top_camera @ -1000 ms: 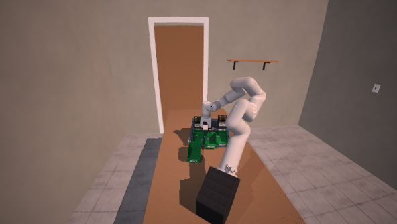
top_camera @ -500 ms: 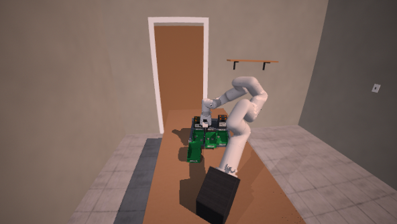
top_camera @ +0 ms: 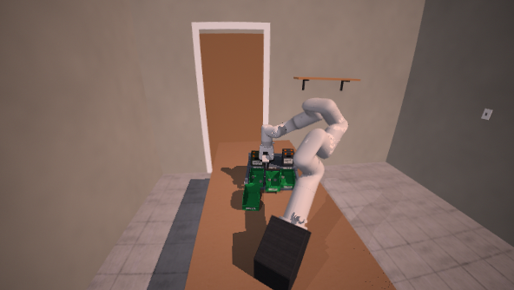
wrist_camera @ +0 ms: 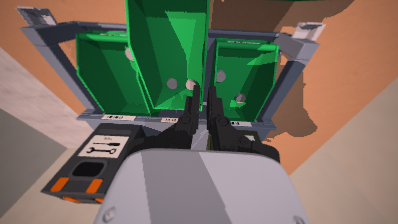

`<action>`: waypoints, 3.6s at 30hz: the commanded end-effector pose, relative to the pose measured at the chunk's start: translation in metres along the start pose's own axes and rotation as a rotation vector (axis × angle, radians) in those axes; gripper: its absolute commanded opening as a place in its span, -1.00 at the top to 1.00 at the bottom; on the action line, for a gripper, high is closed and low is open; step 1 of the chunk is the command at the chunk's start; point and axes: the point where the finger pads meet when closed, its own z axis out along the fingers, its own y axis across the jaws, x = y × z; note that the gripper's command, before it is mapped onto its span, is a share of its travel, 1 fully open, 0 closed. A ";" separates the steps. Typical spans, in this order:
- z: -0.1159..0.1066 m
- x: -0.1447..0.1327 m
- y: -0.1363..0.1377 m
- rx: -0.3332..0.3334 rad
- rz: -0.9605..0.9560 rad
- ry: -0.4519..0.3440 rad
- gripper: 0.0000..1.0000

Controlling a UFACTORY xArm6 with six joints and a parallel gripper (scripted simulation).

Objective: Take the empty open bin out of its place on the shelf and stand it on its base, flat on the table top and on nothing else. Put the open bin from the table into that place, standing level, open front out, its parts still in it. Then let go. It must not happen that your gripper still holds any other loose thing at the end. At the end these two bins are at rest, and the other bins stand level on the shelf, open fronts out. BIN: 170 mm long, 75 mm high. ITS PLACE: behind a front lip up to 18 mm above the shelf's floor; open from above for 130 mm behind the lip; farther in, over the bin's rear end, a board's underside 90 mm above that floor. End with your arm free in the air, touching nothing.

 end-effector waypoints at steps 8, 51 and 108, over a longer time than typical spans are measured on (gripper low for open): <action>-0.011 0.000 0.000 -0.002 0.001 -0.002 0.81; -0.015 0.001 0.000 -0.002 0.001 -0.002 1.00; 0.025 0.123 -0.046 0.092 -1.568 -0.092 1.00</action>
